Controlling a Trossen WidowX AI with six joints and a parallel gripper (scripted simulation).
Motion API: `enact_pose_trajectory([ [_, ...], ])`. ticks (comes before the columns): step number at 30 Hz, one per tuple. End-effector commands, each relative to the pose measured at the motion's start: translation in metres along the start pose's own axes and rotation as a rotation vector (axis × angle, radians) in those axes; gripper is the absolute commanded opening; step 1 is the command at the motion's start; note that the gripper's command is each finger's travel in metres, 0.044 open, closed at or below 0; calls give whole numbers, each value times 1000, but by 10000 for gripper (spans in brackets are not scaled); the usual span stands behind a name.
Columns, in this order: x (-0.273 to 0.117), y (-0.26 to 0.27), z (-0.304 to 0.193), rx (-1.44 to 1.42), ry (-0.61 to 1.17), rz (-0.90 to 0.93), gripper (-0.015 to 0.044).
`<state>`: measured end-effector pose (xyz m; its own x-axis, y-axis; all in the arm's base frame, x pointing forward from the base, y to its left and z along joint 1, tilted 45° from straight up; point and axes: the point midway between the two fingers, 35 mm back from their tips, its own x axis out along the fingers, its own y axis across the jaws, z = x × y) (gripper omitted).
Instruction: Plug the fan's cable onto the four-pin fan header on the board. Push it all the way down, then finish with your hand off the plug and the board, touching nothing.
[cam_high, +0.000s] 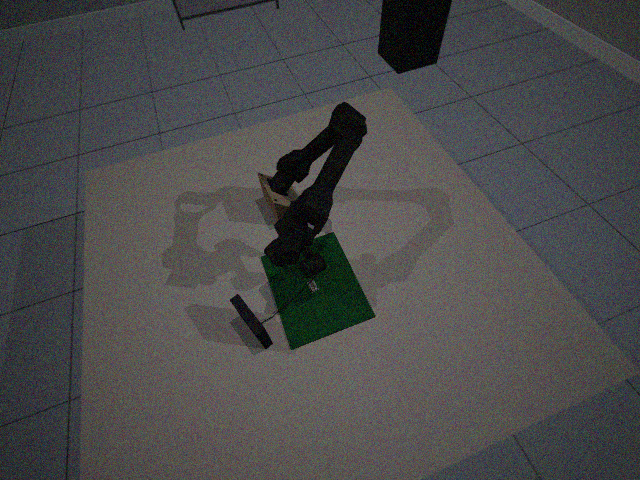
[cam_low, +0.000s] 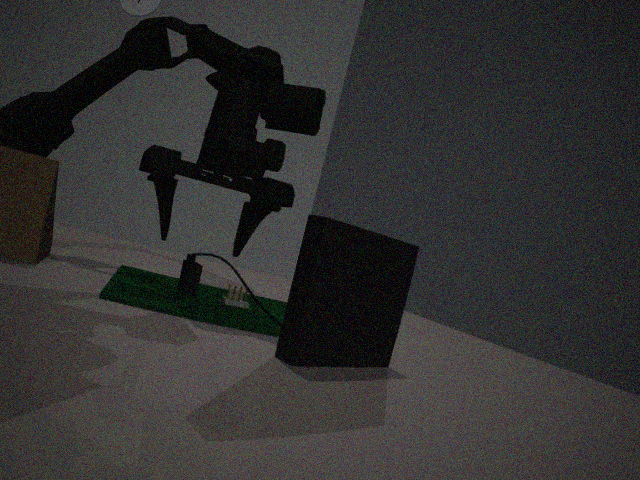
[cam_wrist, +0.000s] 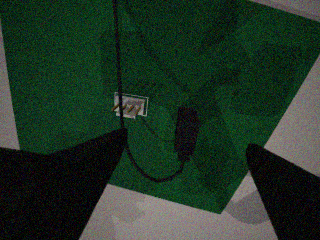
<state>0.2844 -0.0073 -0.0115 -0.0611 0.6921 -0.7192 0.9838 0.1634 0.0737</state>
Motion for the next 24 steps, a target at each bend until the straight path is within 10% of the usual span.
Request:
enact_pose_trajectory([
  [1, 8, -1, -1, 7, 7, -5, 440],
  [24, 46, -2, -3, 7, 10, -5, 440],
])
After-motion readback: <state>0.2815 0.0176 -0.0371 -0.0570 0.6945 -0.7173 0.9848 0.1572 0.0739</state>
